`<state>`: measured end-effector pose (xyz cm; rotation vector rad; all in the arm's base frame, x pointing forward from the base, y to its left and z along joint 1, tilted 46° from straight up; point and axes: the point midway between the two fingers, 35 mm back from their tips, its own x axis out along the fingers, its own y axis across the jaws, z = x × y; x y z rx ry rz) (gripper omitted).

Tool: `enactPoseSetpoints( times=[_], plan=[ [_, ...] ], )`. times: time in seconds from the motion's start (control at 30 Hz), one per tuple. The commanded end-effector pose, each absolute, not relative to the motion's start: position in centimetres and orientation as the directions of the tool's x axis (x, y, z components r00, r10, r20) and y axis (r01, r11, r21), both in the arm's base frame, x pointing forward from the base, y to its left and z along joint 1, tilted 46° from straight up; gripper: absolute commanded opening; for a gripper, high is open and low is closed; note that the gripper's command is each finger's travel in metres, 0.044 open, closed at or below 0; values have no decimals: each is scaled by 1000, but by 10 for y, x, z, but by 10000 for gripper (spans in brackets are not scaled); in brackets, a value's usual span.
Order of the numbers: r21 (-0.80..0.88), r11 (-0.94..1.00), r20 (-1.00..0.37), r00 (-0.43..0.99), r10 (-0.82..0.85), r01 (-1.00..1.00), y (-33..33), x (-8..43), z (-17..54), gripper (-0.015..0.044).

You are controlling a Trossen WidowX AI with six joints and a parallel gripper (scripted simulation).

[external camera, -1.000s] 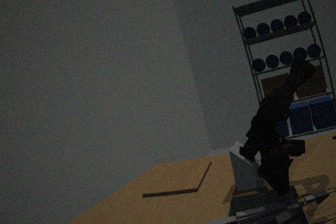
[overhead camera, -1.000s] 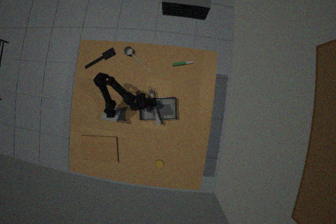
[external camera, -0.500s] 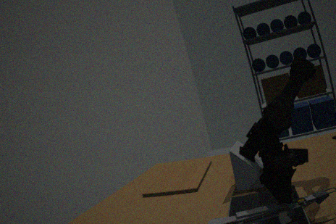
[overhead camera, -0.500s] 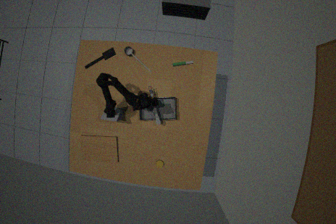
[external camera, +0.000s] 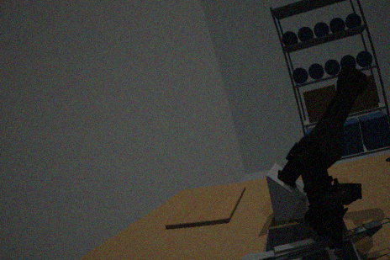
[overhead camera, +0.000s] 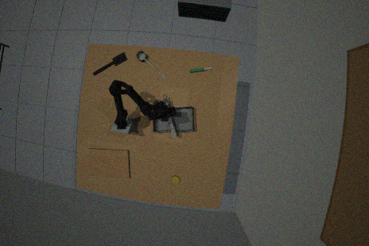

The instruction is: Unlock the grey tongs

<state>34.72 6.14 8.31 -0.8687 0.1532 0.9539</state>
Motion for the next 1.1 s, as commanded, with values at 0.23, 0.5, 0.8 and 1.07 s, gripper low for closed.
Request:
enactPoseSetpoints(
  times=[0.23, 0.5, 0.8, 1.07],
  plan=[
    [-579, 288, -470, 600, 647, -763, 75, 357, 74, 260],
    [-581, 282, -468, 597, 652, -763, 73, 355, 76, 103],
    [-581, 282, -468, 597, 652, -763, 73, 355, 76, 42],
    [-581, 282, -469, 597, 651, -764, 72, 355, 78, -128]
  ],
)
